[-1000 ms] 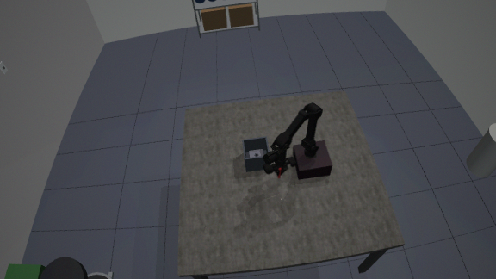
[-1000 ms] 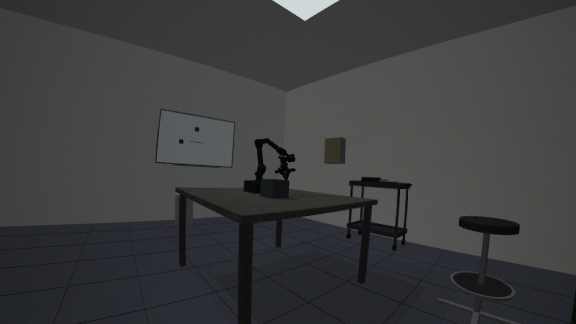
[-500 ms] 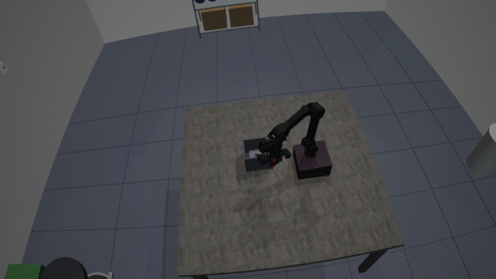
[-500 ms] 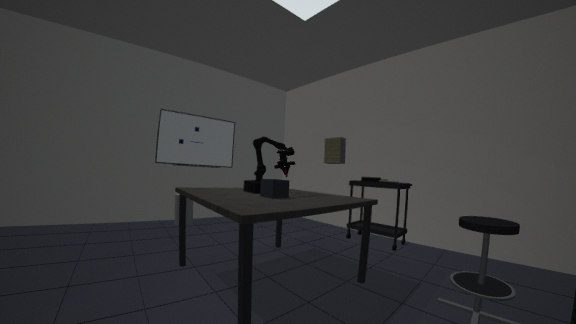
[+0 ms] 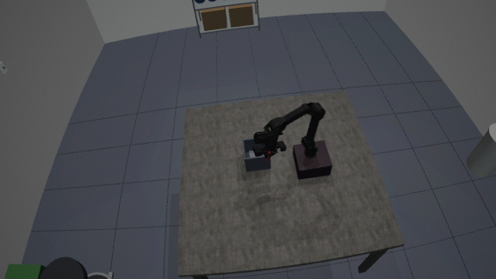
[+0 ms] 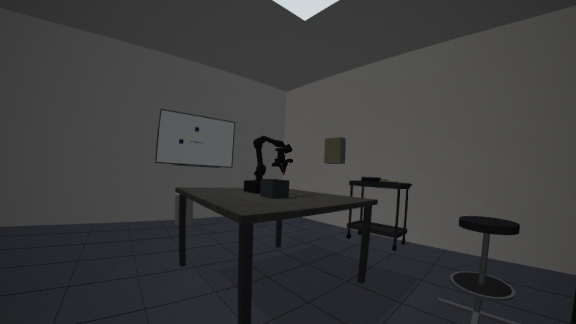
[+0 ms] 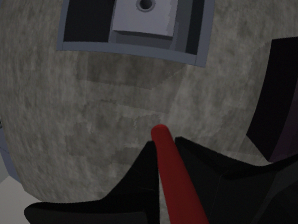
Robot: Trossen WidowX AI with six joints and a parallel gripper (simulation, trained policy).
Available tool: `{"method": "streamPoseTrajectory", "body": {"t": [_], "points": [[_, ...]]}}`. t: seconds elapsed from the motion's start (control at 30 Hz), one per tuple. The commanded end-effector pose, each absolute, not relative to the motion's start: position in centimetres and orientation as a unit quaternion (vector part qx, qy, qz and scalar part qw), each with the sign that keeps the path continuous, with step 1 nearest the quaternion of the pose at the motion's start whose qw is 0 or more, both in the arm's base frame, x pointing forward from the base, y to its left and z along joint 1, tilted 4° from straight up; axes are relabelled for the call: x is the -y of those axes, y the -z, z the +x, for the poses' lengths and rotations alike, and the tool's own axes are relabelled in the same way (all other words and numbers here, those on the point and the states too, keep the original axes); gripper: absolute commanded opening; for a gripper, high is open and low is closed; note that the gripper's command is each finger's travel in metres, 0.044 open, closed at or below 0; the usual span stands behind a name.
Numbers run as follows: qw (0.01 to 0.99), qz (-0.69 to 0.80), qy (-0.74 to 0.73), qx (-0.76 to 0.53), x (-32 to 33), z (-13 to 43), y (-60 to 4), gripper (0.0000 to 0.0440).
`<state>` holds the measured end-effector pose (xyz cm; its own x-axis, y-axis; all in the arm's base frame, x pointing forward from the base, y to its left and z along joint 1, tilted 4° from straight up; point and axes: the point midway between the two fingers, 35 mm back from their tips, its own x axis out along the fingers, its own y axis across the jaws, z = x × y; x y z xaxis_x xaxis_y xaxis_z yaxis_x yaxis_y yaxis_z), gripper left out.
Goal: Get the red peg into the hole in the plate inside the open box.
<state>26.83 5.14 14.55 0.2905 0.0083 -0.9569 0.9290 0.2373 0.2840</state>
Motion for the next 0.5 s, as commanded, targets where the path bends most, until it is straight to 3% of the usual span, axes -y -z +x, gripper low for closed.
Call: {"method": "streamPoseTrajectory", "body": {"t": [0.0,0.47], "points": [[0.633,0.492,0.376,-0.466,-3.8,27.3,-14.7,0.0],[0.624,0.48,0.404,-0.466,-0.1,28.3,-14.3,0.0]]}}
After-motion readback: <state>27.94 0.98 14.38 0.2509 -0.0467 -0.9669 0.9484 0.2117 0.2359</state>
